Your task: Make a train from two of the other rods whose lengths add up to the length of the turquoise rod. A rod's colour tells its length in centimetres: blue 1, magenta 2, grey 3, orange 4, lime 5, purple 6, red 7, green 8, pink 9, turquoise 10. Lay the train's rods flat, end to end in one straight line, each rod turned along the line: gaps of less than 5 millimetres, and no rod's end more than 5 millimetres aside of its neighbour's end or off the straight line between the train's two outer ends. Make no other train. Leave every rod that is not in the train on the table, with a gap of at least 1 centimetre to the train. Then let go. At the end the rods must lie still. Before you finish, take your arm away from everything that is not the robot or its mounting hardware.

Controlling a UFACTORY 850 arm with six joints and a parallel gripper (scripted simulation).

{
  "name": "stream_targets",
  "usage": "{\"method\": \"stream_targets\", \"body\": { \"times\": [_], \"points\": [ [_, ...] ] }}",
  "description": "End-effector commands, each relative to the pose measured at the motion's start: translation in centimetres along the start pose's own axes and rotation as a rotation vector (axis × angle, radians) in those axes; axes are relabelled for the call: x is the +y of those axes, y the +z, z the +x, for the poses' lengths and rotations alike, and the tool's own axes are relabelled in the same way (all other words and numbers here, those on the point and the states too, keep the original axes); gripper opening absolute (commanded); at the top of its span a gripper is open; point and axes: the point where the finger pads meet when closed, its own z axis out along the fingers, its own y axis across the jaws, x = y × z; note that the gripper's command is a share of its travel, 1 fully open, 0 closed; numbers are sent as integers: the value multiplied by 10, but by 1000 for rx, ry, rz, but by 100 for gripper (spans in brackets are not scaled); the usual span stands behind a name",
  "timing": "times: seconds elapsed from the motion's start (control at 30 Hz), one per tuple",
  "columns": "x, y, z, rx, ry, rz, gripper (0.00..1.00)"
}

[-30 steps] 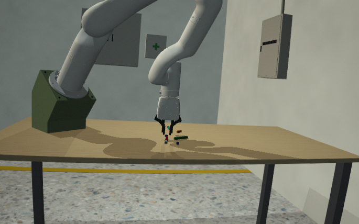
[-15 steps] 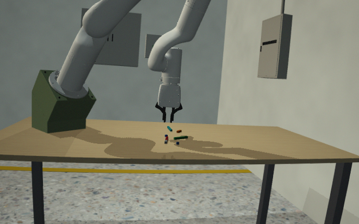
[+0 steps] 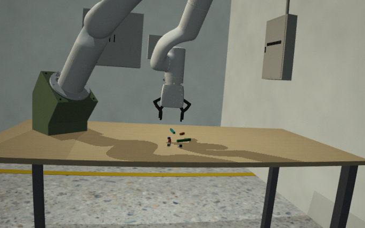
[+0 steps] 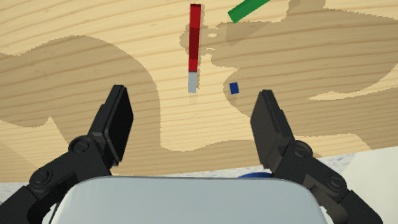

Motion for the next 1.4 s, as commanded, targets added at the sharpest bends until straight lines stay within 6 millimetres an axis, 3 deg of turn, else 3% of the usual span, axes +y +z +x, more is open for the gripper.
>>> {"method": "stream_targets", "body": {
  "times": [0.0,0.33,0.57,1.03,1.37],
  "points": [
    [0,0,0,0,0,-1,100],
    [0,-1,0,0,0,-1,100],
    [0,-13,0,0,0,-1,100],
    [0,-78,0,0,0,-1,100],
    [0,-88,0,0,0,-1,100]
  ]
}}
